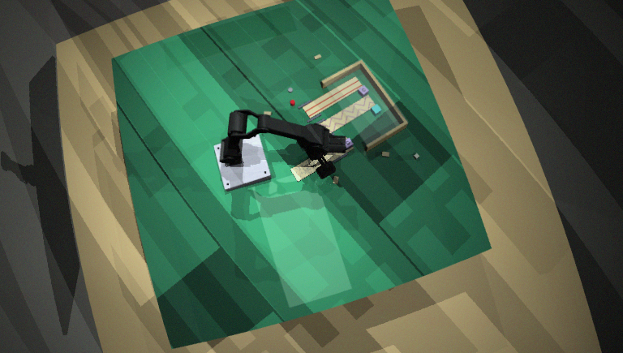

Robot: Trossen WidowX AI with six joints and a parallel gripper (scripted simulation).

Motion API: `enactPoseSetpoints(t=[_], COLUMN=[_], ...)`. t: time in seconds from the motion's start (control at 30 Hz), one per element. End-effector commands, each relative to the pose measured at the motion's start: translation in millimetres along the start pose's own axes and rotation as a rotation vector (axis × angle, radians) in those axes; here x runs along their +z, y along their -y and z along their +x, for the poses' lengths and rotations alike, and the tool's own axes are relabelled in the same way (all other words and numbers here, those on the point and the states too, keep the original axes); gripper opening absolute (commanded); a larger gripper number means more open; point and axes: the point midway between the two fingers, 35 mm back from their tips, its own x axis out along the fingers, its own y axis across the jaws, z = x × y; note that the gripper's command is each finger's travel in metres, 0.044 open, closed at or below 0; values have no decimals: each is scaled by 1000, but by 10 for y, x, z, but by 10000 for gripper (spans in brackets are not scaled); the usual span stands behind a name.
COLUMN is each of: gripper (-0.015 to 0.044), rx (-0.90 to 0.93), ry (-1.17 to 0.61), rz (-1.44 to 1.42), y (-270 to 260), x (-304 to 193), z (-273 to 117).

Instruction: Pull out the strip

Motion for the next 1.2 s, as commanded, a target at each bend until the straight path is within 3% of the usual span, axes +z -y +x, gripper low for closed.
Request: enactPoseSetpoints(t=[0.0,1.17], gripper=[440,440], rx=[7,7], ry=[-3,8], rz=[3,3], y=[-2,27], x=[160,1299], z=[-11,-157])
